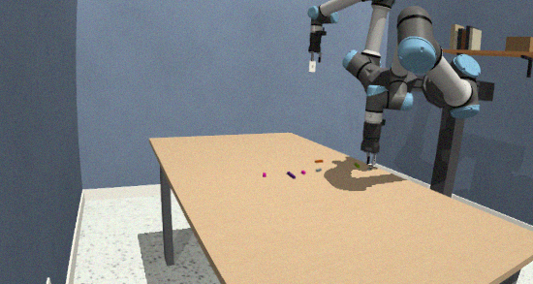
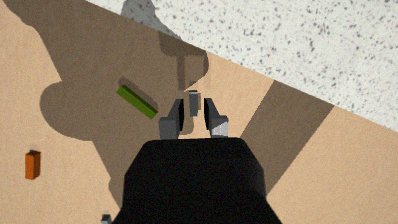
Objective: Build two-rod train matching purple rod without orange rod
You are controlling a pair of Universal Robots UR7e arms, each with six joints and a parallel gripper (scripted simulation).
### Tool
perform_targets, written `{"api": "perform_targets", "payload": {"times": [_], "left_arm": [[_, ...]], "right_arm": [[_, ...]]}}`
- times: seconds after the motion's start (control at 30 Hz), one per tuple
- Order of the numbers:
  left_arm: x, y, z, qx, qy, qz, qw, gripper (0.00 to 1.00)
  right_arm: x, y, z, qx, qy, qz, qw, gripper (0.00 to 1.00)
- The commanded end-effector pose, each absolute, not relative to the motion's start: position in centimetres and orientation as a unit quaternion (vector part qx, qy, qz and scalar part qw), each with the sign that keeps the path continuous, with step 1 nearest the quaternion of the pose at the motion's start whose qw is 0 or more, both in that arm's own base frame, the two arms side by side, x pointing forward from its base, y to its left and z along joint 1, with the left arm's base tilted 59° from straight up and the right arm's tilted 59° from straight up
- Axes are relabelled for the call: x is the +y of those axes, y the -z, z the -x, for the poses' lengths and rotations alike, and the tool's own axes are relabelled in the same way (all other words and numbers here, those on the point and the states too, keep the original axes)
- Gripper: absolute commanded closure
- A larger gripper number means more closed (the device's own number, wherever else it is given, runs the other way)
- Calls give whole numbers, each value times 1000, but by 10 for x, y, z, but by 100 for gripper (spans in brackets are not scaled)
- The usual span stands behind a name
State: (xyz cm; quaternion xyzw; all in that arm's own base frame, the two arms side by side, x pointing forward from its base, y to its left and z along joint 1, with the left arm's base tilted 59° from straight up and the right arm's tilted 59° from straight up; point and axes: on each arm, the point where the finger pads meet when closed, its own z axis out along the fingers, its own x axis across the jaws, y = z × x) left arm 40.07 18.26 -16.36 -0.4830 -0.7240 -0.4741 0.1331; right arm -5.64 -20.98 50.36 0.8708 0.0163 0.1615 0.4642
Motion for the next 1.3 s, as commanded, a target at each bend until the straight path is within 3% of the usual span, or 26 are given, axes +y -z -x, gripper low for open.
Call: {"api": "perform_targets", "payload": {"times": [0.0,1.27], "left_arm": [[185,166,-402,-724,474,484,132,46],[189,168,-403,-724,474,484,132,46]], "right_arm": [[-210,-504,57,16,-162,-870,465,0],[-210,-504,57,16,-162,-870,465,0]]}}
